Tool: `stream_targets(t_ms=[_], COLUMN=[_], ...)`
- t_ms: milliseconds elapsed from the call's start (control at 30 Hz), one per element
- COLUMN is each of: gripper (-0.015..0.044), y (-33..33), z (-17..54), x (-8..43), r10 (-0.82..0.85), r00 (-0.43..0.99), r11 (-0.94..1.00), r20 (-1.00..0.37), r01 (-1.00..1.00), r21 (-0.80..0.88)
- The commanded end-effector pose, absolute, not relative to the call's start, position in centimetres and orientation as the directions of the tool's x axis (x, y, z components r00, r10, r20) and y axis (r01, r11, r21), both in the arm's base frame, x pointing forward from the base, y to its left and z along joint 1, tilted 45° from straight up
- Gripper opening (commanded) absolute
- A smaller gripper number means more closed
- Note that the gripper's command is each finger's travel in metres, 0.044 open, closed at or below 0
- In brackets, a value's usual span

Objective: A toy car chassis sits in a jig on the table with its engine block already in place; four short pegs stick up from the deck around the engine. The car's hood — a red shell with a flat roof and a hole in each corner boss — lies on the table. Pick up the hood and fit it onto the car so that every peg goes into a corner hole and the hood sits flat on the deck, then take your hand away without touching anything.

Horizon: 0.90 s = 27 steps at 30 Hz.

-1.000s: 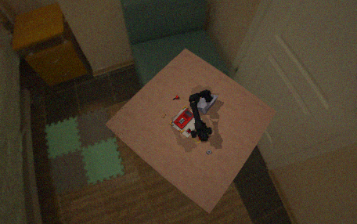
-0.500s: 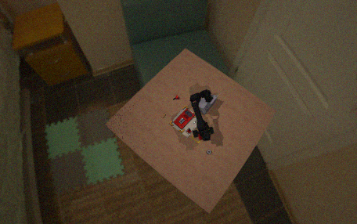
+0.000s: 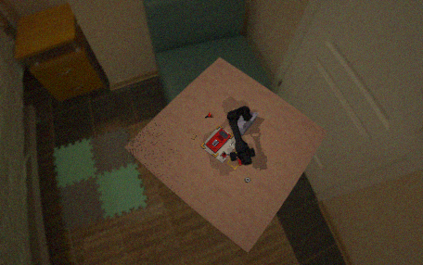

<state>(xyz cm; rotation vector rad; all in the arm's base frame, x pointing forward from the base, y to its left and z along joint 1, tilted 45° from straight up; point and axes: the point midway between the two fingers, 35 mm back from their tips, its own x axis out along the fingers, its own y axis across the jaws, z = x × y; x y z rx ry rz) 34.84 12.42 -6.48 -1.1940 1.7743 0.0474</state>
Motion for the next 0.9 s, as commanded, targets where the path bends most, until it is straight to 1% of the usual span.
stream_targets(t_ms=[0, 800, 867], gripper=[0.0, 0.0, 0.0053], y=[15.06, 15.0, 14.92], z=[-3.82, -4.16, -4.4], x=[34.97, 35.1, 35.0], r10=[-0.689, -0.687, -0.687], r00=[-0.051, -0.037, -0.037], r11=[0.52, 0.512, 0.536], r20=[-0.723, -0.725, -0.725], r01=[-0.729, -0.733, -0.699], r21=[-0.445, -0.448, -0.473])
